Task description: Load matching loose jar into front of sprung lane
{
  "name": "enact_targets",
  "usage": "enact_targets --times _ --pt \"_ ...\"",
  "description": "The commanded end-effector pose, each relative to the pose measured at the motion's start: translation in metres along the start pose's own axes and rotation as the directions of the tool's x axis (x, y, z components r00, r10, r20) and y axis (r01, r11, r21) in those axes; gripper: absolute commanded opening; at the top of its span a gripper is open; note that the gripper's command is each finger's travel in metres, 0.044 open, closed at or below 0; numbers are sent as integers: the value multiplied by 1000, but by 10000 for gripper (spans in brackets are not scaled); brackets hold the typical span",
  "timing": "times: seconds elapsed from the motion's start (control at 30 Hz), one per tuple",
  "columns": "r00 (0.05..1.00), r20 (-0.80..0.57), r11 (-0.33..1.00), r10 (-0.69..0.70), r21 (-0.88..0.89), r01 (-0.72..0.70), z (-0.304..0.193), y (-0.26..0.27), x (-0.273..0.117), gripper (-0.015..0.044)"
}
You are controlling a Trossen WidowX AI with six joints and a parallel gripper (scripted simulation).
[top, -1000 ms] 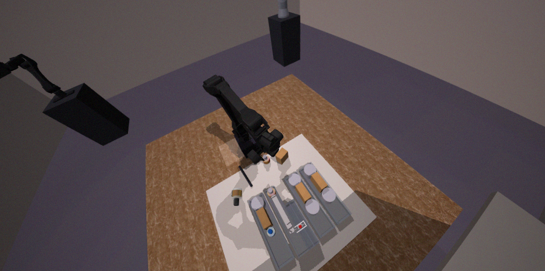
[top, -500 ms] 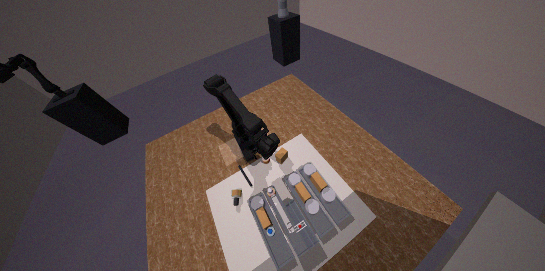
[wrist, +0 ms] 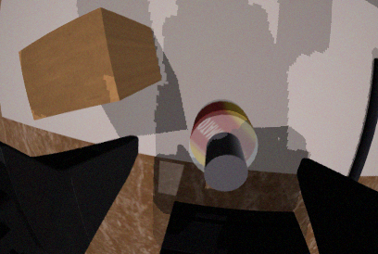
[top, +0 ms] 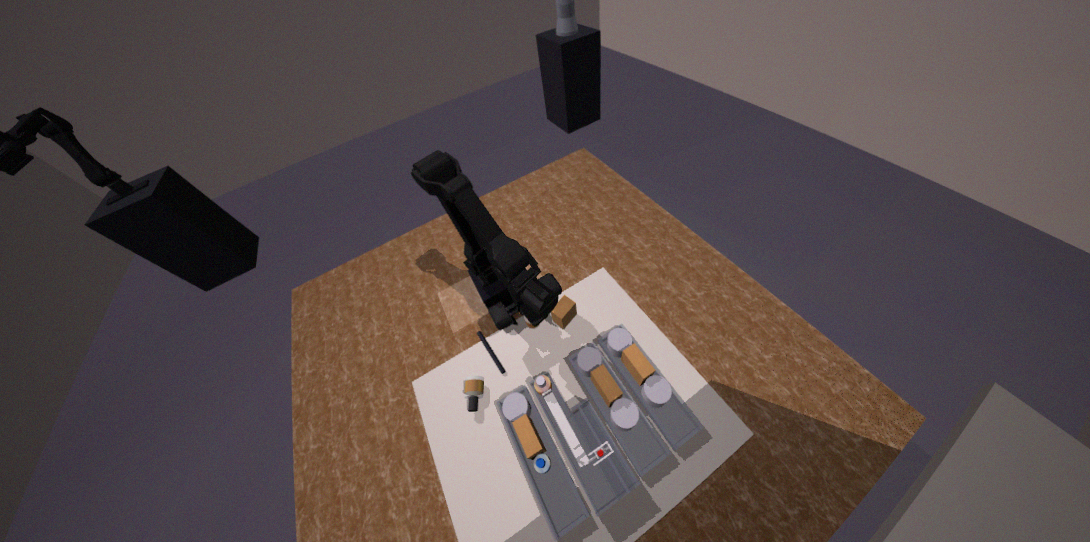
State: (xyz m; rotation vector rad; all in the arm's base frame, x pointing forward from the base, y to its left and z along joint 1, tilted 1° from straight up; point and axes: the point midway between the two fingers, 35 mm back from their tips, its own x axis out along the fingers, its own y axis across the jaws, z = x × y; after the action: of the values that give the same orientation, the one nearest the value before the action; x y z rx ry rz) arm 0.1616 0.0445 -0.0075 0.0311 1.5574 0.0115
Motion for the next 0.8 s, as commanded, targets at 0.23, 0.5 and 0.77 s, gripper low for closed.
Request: enact_targets --times 0.23,0.5,0.77 --pt "1000 -2 1000 -7 3 7 0 -1 18 440" --pt "1000 -3 1000 -7 3 7 -1 -1 30 440" --pt "1000 -3 1000 -7 3 7 -1 -1 31 282"
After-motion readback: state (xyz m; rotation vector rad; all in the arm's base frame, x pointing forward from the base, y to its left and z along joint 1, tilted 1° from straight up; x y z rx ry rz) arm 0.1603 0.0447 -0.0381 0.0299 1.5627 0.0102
